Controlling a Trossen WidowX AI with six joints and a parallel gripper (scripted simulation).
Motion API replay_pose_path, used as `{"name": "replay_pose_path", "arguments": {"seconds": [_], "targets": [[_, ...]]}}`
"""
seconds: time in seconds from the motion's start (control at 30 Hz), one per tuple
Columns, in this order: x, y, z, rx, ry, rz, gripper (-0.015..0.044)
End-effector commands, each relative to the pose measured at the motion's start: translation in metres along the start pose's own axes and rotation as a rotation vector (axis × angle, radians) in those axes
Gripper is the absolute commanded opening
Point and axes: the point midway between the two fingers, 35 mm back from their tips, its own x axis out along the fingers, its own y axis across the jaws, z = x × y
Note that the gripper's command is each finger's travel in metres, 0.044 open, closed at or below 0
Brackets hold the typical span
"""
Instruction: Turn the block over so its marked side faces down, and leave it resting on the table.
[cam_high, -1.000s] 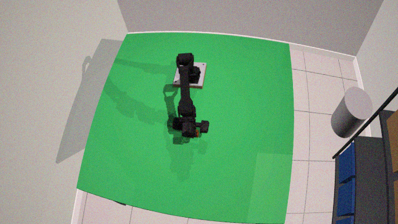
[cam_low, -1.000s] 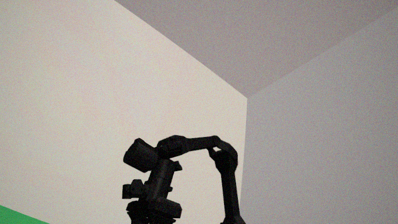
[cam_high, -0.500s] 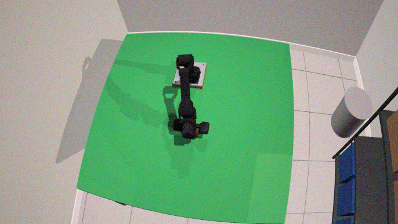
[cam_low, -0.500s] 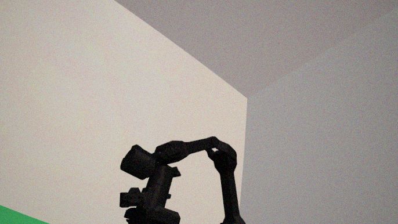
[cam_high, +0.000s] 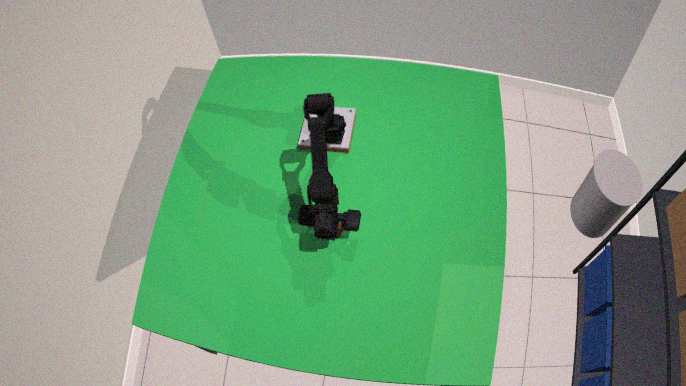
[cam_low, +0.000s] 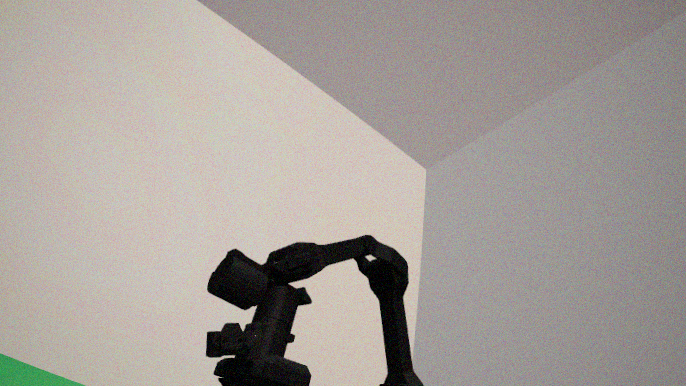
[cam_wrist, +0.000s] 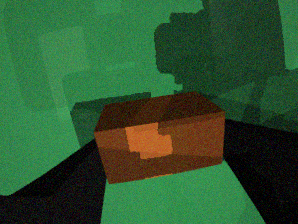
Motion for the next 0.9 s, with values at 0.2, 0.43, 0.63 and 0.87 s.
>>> {"name": "replay_pose_path", "arguments": {"seconds": [0.2, 0.43, 0.63, 0.87], "targets": [[-0.001, 0.000, 0.000, -0.004, 0.000, 0.002, 0.0136], [-0.030, 0.000, 0.000, -0.004, 0.000, 0.002, 0.0000], [-0.028, 0.000, 0.001, -0.005, -0.023, 0.001, 0.0000], [-0.023, 0.001, 0.002, -0.009, -0.131, -0.001, 0.0000]]}}
